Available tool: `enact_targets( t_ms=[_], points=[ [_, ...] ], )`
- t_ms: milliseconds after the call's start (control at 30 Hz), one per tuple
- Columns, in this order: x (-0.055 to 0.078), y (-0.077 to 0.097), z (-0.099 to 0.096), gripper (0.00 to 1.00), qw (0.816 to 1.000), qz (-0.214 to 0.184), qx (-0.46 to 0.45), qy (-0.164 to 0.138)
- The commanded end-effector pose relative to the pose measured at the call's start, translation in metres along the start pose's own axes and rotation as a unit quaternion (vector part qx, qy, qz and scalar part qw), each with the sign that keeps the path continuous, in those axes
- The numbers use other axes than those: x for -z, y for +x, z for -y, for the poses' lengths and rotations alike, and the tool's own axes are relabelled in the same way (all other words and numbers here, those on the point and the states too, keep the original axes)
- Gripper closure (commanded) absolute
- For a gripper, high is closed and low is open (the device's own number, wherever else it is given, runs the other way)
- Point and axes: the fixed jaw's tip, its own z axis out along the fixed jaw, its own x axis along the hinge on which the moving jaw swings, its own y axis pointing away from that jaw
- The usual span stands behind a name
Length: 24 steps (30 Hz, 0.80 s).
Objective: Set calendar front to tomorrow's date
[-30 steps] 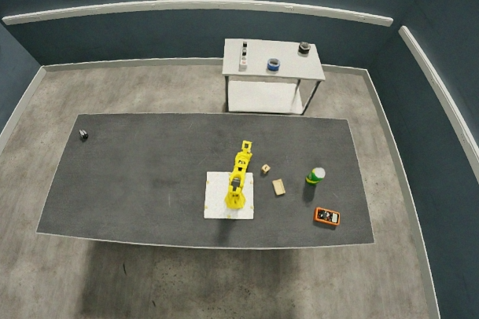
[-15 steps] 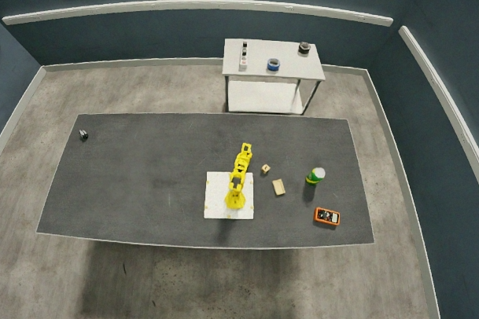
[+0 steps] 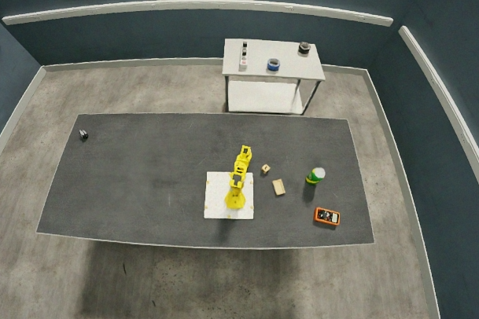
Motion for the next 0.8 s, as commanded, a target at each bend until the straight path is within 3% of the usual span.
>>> enact_targets(
  t_ms=[0,767],
  points=[
    [0.0014,0.0005,0.0014,1.00,1.000,0.007,-0.004,0.003],
    [0.0026,0.0016,0.0043,1.00,1.000,0.007,-0.004,0.008]
  ],
)
